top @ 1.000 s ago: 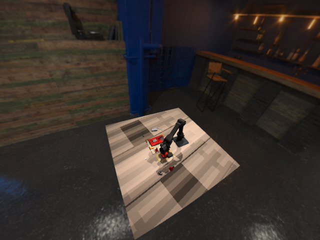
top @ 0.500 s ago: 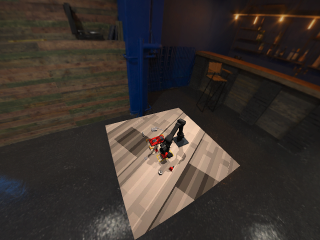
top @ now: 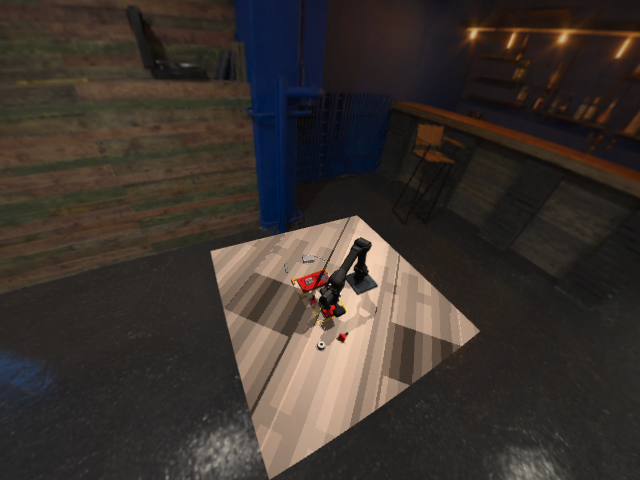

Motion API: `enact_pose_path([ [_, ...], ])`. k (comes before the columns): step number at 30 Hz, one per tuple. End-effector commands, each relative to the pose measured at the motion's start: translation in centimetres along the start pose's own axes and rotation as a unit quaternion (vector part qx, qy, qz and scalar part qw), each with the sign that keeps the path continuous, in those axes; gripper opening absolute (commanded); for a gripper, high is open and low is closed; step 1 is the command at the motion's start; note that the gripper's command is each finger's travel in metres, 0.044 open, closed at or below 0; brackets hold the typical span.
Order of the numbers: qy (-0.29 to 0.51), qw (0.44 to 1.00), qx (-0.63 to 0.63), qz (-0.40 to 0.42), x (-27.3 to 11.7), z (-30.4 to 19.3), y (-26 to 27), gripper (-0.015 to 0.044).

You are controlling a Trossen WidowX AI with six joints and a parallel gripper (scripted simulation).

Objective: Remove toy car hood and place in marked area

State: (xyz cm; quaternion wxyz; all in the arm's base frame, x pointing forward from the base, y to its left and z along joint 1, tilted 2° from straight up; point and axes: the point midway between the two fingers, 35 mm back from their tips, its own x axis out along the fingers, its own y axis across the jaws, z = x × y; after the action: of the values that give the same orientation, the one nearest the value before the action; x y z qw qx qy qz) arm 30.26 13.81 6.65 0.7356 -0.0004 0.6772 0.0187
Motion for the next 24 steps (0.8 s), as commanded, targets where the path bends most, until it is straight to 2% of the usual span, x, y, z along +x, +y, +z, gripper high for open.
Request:
enact_pose_path([
  [1,0.002,1.0,0.002,-0.003,0.4,-0.1,-0.1,0.0],
  [24,0.002,1.0,0.002,-0.003,1.5,-0.2,-0.1,0.0],
])
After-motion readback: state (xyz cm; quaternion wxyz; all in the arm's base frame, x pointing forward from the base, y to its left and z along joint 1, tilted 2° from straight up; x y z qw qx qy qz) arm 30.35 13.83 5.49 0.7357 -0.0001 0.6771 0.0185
